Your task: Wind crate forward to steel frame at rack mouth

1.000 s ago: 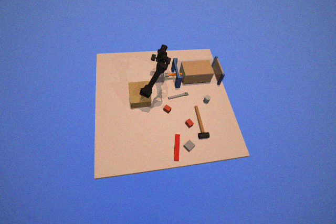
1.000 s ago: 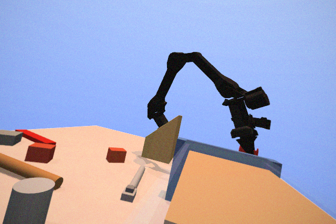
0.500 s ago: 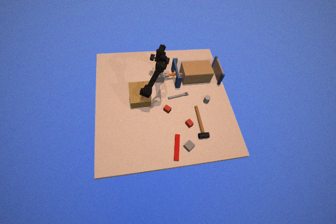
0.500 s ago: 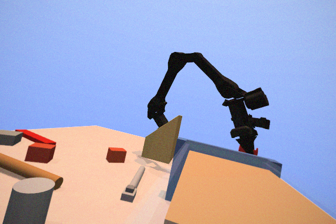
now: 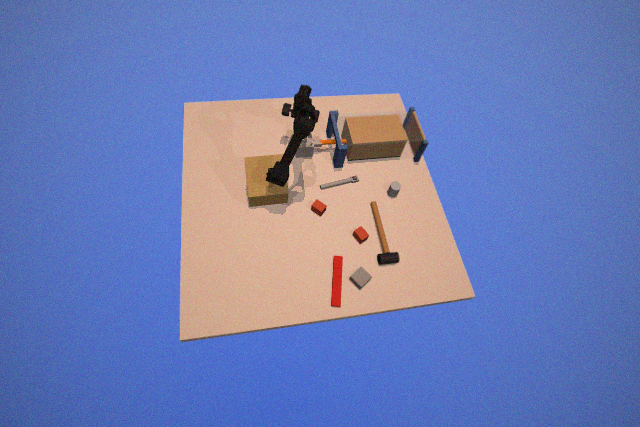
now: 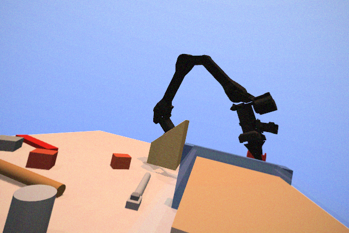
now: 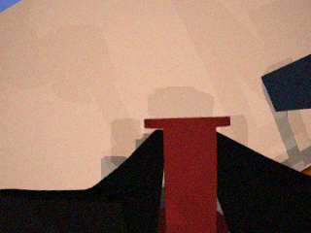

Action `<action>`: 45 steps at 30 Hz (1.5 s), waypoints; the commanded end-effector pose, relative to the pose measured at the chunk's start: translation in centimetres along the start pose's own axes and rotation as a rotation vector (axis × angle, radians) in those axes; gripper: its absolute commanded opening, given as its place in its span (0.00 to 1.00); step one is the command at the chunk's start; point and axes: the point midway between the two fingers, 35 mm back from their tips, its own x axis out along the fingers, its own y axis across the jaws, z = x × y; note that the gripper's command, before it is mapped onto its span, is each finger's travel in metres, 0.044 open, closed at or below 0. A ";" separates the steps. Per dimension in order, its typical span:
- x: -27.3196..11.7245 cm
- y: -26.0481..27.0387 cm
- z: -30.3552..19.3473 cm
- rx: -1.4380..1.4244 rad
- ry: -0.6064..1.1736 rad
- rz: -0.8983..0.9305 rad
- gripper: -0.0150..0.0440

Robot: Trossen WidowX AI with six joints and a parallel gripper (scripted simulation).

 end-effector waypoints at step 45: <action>-1.6 4.4 -3.9 -0.013 0.020 0.028 0.25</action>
